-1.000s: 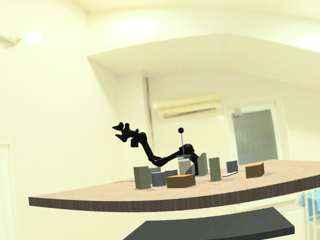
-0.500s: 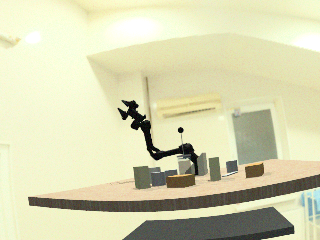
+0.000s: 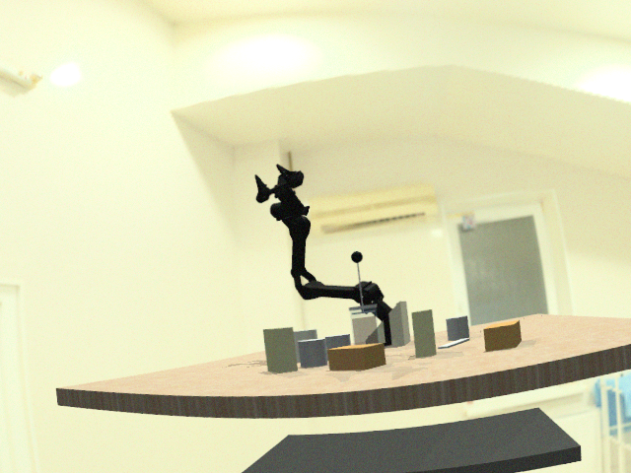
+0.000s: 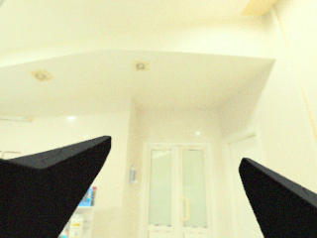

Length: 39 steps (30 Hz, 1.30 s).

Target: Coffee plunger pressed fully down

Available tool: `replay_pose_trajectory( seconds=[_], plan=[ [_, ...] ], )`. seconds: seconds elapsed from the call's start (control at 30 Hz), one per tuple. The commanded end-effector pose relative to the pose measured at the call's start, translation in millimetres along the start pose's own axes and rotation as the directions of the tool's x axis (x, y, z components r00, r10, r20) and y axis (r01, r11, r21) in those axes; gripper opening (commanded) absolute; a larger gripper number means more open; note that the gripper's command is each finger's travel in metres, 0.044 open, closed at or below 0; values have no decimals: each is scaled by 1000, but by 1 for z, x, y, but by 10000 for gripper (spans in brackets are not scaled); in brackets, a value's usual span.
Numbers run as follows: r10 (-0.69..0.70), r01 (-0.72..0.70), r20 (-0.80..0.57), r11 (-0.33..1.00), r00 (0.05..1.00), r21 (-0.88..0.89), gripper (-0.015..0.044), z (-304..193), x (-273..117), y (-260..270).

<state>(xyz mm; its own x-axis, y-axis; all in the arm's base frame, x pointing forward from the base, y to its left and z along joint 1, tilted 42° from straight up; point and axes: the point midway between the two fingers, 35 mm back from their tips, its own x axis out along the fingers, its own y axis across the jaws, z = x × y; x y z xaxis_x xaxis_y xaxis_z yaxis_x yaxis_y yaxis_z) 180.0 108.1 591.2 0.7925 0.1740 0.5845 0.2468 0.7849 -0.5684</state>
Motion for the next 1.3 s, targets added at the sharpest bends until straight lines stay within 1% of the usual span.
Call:
replay_pose_trajectory(
  seconds=[0.0,0.17,0.27,0.37,0.47,0.57,0.73,0.8,0.9,1.1,1.27],
  plan=[
    [133,-128,-152,991,979,48,440,-33,11,66],
    [250,-223,-356,968,900,118,440,-81,10,139],
    [289,-247,-484,957,826,151,440,-114,1,179],
    [299,-253,-604,954,739,162,440,-149,-13,212],
    [274,-236,-721,959,637,156,440,-187,-33,241],
    [220,-211,-815,970,536,123,440,-222,-57,261],
    [105,-192,-913,981,393,30,440,-271,-99,285],
    [85,-191,-923,982,376,13,440,-276,-106,286],
    [85,-190,-923,982,376,13,440,-283,-111,285],
    [79,-185,-922,983,378,9,440,-317,-139,279],
    [76,-183,-922,983,379,6,440,-321,-143,277]
  ],
)
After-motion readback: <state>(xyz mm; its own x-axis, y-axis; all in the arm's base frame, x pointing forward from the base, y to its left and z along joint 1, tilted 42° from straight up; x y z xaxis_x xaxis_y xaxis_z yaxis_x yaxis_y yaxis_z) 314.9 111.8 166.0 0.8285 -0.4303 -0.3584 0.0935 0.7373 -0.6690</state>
